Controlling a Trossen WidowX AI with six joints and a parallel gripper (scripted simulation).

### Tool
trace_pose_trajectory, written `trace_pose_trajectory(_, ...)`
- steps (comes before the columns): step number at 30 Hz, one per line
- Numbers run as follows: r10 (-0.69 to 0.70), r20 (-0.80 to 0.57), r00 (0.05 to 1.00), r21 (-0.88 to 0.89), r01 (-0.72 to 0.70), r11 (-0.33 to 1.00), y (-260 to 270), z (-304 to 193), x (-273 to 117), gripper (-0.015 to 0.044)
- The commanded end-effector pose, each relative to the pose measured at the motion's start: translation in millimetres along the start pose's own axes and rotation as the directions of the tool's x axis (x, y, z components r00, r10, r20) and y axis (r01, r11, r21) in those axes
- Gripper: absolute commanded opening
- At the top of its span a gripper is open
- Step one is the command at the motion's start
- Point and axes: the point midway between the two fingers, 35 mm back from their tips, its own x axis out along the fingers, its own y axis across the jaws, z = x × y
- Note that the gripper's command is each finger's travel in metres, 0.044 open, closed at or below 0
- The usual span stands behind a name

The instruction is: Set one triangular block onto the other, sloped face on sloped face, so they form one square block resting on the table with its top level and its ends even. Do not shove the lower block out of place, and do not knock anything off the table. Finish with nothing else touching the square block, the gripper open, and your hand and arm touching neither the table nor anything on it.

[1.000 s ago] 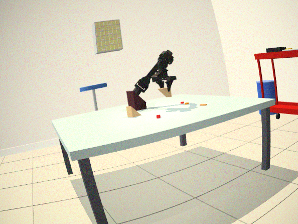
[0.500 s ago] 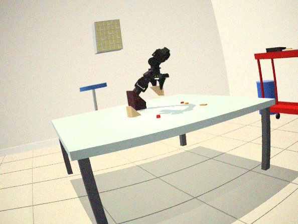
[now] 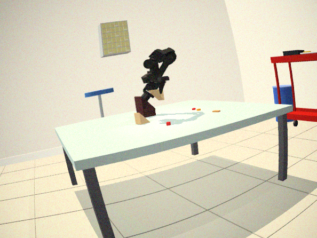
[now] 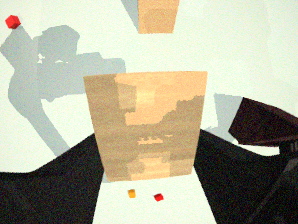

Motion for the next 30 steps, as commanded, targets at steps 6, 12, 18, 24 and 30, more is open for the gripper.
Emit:
trace_pose_trajectory(6, -0.004, -0.01, 1.0, -0.013, 0.004, 1.0, -21.6, 41.9, -10.8, 0.0)
trace_pose_trajectory(12, -0.004, -0.015, 1.0, -0.017, 0.004, 1.0, -28.5, 51.6, -12.6, 0.0)
trace_pose_trajectory(18, -0.004, -0.014, 1.0, -0.017, 0.003, 1.0, -22.3, 55.5, -9.8, 0.0)
trace_pose_trajectory(24, -0.003, -0.014, 1.0, -0.017, 0.003, 1.0, -20.6, 67.2, 15.5, 0.0)
trace_pose_trajectory(30, -0.002, -0.014, 1.0, -0.018, 0.002, 1.0, -20.6, 77.3, 41.9, 0.0)
